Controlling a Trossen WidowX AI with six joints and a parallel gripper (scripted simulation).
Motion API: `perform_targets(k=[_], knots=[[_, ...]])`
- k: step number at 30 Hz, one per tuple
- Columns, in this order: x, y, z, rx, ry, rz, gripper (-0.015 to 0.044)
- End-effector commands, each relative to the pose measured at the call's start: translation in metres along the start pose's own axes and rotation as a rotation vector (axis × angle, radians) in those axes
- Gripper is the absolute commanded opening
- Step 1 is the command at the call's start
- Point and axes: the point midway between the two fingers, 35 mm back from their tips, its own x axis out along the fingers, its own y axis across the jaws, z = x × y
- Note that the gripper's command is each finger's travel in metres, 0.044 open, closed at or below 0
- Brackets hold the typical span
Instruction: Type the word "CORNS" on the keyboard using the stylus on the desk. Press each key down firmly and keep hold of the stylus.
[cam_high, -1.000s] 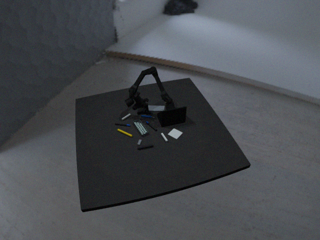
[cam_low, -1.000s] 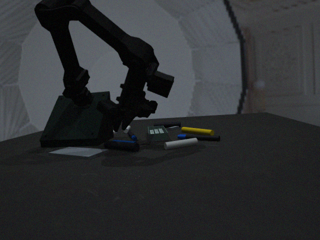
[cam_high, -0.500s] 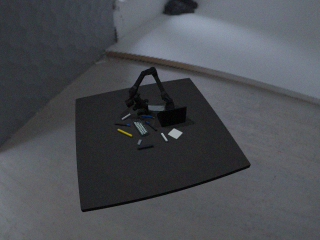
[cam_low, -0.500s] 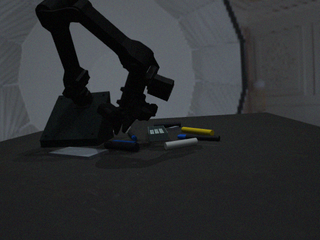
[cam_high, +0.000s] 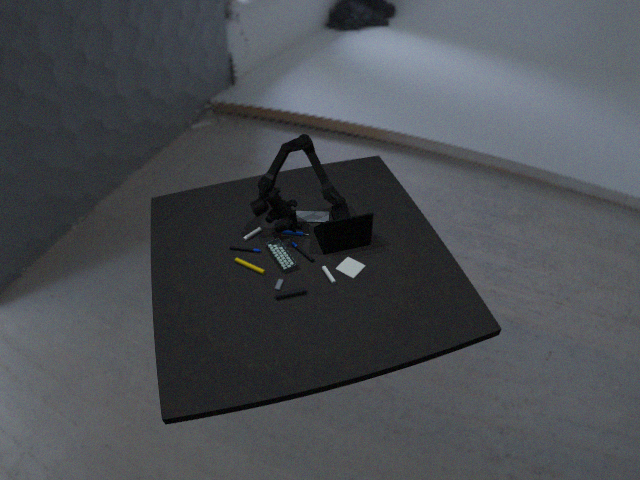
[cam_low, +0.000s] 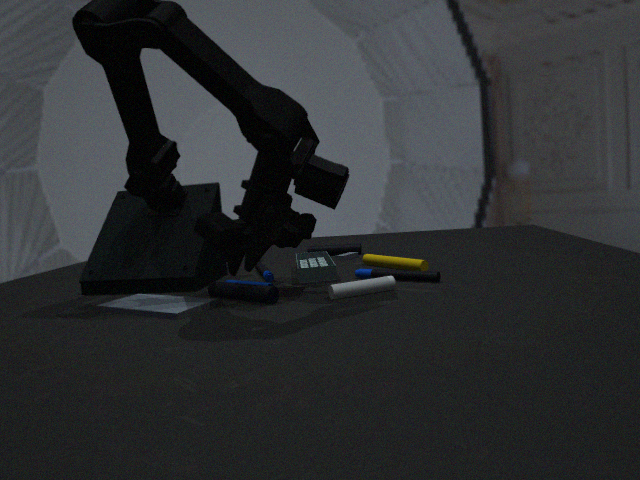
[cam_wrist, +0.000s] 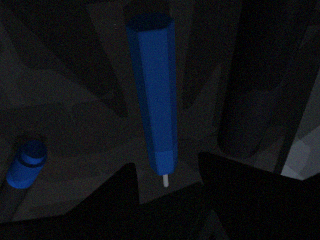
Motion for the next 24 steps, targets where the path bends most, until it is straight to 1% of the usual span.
perform_targets(k=[1,24], knots=[[0.004,0.0,0.001,-0.007,0.006,-0.006,0.015],[0.015,0.0,0.007,-0.007,0.006,-0.006,0.015]])
